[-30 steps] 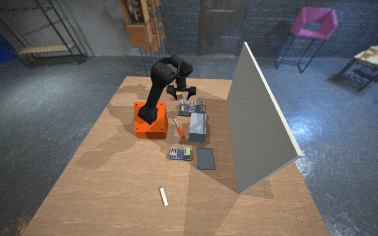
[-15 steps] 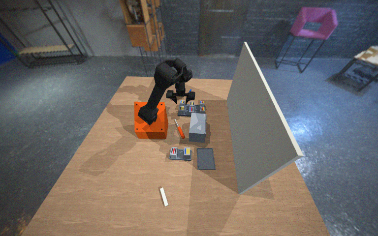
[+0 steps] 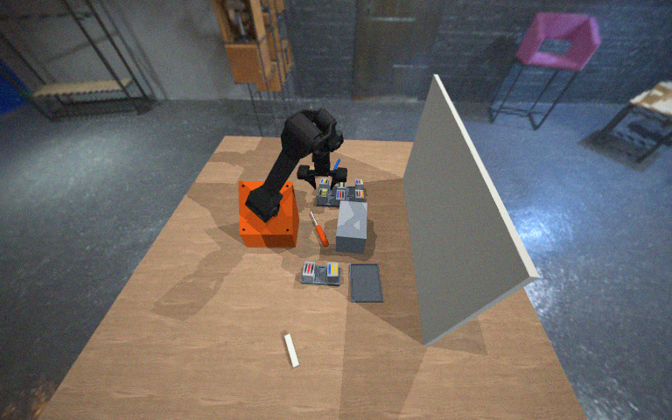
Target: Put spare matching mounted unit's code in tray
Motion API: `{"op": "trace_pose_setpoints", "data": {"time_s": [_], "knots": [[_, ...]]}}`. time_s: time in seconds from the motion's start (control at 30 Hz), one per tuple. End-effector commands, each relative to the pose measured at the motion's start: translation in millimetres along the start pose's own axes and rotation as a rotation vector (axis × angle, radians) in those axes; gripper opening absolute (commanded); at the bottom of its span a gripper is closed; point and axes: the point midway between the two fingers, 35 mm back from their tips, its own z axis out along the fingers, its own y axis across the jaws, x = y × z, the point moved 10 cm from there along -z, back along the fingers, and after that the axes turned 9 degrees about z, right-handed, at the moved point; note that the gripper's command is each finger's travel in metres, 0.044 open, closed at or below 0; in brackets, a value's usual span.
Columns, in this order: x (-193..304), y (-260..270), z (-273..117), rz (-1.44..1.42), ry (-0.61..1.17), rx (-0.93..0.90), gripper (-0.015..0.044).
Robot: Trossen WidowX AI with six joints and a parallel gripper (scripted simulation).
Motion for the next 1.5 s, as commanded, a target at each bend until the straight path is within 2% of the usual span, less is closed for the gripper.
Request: {"op": "trace_pose_setpoints", "data": {"time_s": [0.0, 1.13, 1.33, 1.47], "knots": [[0.3, 0.1, 7.3, -0.008, 0.004, 0.003, 0.03], [0.8, 1.3, 54.4, -0.007, 0.008, 0.005, 0.03], [0.5, 1.3, 53.4, 0.0, 0.007, 0.0, 0.0143], [0.5, 1.3, 53.4, 0.0, 0.007, 0.0, 0.0116]]}}
